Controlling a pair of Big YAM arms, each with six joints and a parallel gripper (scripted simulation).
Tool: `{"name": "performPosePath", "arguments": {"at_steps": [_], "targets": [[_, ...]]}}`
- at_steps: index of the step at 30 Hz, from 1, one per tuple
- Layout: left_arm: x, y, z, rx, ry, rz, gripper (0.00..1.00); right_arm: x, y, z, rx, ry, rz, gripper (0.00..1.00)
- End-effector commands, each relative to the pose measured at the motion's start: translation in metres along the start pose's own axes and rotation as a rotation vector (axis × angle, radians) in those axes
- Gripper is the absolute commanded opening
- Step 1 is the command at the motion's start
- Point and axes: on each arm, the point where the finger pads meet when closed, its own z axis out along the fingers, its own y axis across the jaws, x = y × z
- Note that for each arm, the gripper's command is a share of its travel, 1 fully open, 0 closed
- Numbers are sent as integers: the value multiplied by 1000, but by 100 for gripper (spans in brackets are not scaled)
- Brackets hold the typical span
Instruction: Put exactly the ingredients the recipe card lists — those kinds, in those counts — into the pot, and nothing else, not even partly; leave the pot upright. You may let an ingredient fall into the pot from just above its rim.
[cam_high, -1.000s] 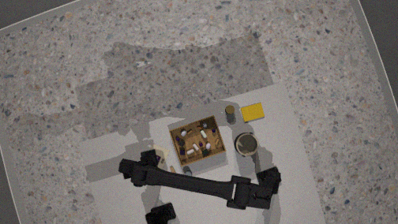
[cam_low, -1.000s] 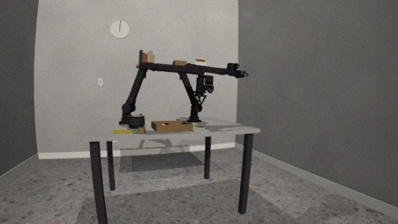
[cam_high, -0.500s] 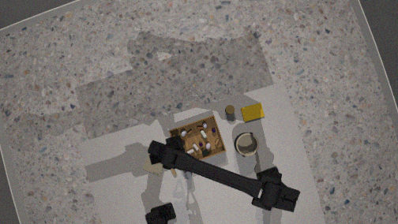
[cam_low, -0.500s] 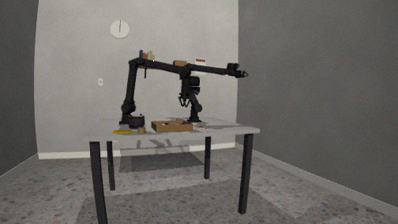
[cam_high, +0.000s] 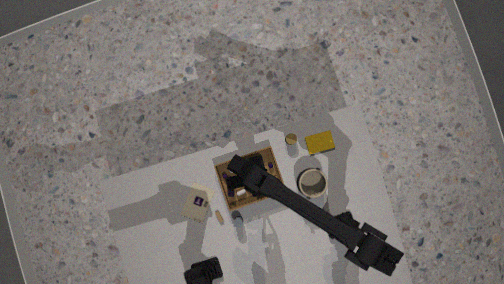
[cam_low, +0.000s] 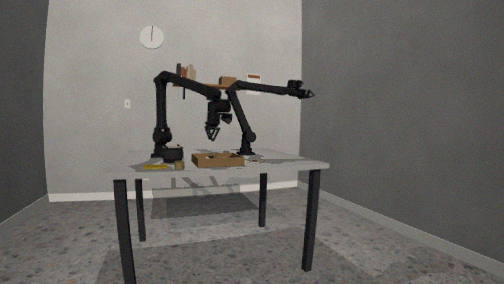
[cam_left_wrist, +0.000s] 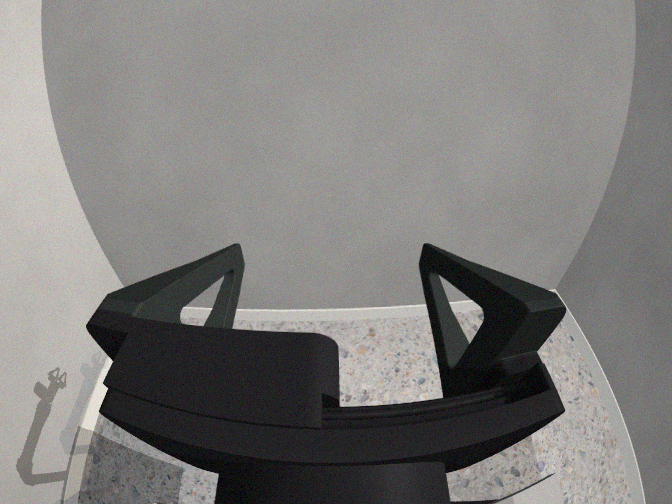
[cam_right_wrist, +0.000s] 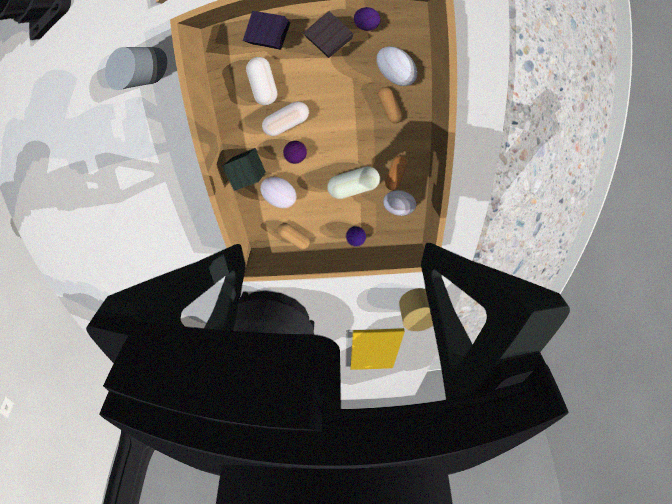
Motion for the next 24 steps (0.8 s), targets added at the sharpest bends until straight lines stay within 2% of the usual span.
{"name": "performPosePath", "arguments": {"at_steps": [1,13,24], "targets": [[-25,10,-9,-18,-56,-17,100,19,-15,-16,49,-50,-45,100],[-25,10,-9,-18,-56,-17,100,59,-24,-6,50,-47,-45,100],[-25,10,-9,-18,-56,-17,100,59,-25,-9,54,-48,-57,100]]}}
